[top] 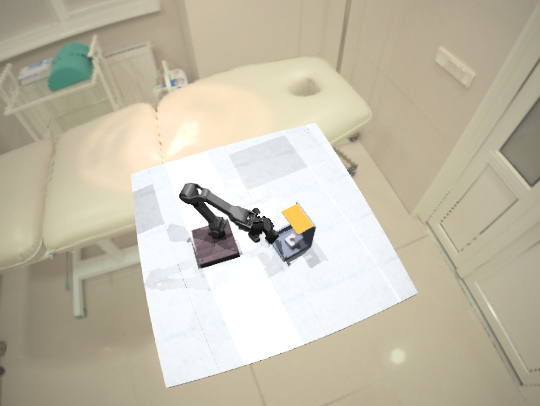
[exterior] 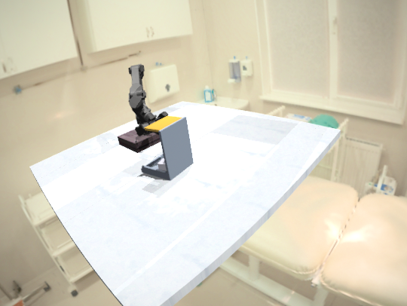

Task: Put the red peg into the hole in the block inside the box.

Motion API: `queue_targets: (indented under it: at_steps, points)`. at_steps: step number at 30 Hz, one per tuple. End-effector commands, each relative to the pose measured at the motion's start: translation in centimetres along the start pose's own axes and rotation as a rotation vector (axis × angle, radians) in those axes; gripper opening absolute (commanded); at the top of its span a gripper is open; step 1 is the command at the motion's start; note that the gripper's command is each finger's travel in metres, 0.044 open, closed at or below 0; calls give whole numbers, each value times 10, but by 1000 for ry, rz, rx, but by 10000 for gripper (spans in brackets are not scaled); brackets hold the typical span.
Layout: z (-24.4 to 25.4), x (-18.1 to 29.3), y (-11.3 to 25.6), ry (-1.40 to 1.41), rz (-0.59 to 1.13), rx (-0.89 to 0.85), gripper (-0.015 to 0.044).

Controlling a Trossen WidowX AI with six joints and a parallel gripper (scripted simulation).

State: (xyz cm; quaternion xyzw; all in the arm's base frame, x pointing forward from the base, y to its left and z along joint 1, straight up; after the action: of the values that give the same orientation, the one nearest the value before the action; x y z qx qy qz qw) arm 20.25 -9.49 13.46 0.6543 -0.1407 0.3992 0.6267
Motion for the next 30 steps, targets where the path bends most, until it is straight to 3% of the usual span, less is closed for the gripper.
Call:
queue_targets:
  at_steps: [1, 30]
  points:
    - [8, 1, -2, 3, 4, 1, 0]
    - [55, -5, -12, -19, 3, -25, 0]
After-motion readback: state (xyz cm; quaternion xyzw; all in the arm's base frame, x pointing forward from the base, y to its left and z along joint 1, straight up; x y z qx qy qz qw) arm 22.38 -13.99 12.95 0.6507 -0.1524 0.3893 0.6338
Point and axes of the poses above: the point midway between the two fingers, 35 mm back from their tips, its own y axis back along the fingers, its own z axis across the jaws, x = y × z, the point moved 7 cm from there along y, back along the fingers, and after that the axes turned 8 degrees about y, right-handed, at the moved point
